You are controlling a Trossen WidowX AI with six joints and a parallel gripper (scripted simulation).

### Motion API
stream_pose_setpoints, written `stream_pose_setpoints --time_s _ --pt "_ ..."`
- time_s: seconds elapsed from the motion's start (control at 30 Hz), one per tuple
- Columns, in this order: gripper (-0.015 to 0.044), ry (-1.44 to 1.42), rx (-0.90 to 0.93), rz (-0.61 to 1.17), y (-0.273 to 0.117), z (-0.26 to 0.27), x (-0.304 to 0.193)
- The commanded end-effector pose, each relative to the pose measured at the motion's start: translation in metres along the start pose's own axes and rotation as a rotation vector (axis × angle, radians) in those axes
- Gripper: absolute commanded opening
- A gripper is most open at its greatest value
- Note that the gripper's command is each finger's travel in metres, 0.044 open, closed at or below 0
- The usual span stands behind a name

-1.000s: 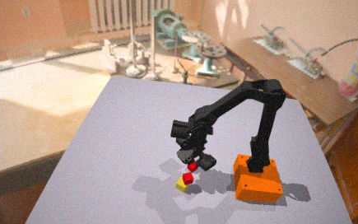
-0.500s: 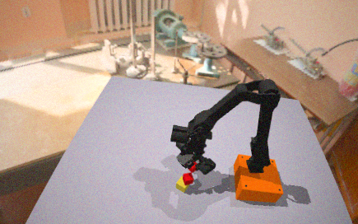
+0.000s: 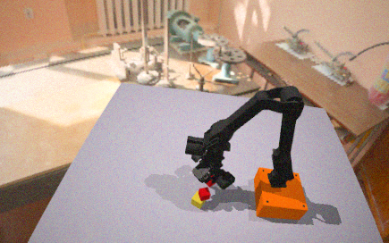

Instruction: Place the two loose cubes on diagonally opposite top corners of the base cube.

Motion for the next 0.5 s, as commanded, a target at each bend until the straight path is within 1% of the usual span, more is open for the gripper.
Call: stream_pose_setpoints --time_s 0.0,0.47 --pt "0.0105 -0.003 -0.011 -0.009 -0.014 -0.003 0.003" --pt "0.0105 -0.003 -0.012 -0.009 -0.056 -0.004 0.005"
Point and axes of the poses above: the point midway between the two fingers, 35 mm back from their tips, its own y axis out along the fingers, its own z axis across the jaws, x = y × z, the point moved 2 cm from there along -y, back along the fingers, and after that the axes turned 10 degrees about y, right-handed, at the moved point
